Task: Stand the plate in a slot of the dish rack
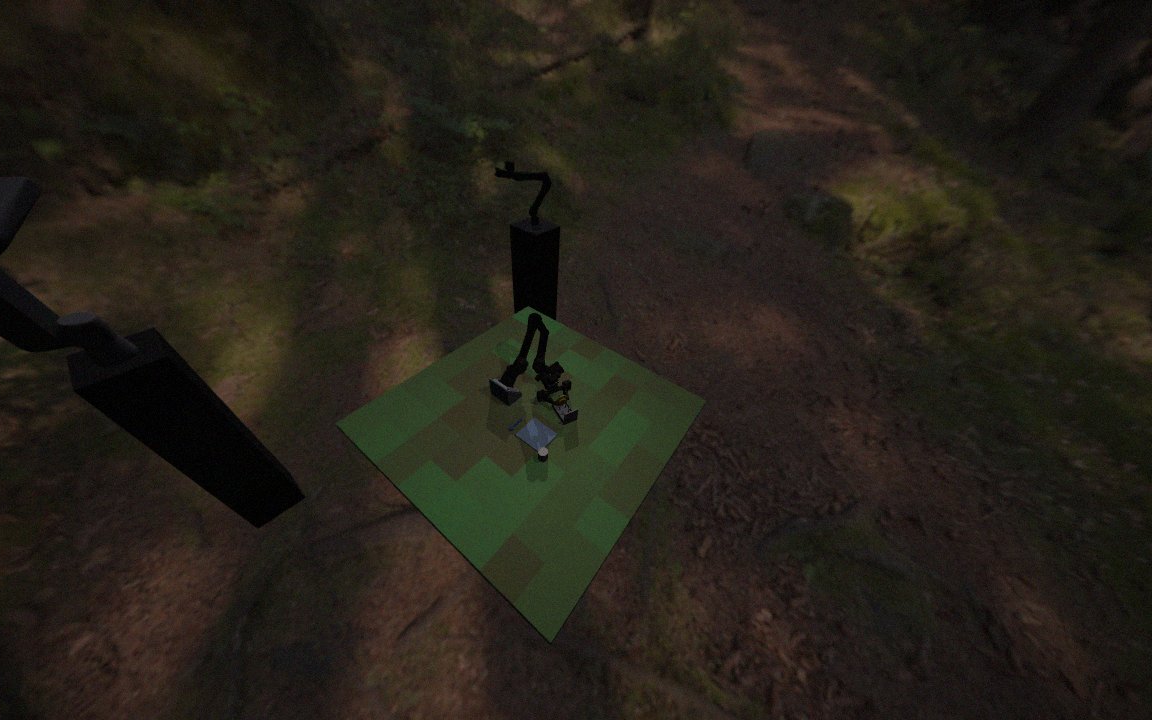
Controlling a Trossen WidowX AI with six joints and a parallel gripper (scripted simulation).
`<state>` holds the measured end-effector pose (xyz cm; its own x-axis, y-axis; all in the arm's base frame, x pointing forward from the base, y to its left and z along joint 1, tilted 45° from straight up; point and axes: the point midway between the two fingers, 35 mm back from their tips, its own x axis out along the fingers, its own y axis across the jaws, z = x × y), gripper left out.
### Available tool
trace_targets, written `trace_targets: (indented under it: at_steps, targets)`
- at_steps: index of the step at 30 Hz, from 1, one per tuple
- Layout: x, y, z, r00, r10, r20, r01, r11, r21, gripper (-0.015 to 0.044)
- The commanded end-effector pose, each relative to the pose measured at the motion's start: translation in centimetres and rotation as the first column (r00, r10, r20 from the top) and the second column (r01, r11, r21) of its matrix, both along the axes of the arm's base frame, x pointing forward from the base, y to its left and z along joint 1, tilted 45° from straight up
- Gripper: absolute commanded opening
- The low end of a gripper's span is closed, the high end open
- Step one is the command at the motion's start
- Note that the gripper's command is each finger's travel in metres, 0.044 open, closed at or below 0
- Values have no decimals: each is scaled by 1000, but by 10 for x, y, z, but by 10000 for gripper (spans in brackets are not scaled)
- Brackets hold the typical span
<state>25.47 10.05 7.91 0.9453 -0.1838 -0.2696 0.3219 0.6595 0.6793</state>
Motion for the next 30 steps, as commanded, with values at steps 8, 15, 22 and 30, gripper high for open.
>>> trace_targets:
  at_steps: [8,15,22,30]
  targets:
    - [0,0,0,1000,0,0,0,1000,0,394]
    - [2,-3,3,1000,-1,-3,1,1000,0,400]
    - [16,-37,42,1000,-6,-17,6,1000,-4,400]
    - [18,-80,84,1000,-6,2,6,1000,-30,400]
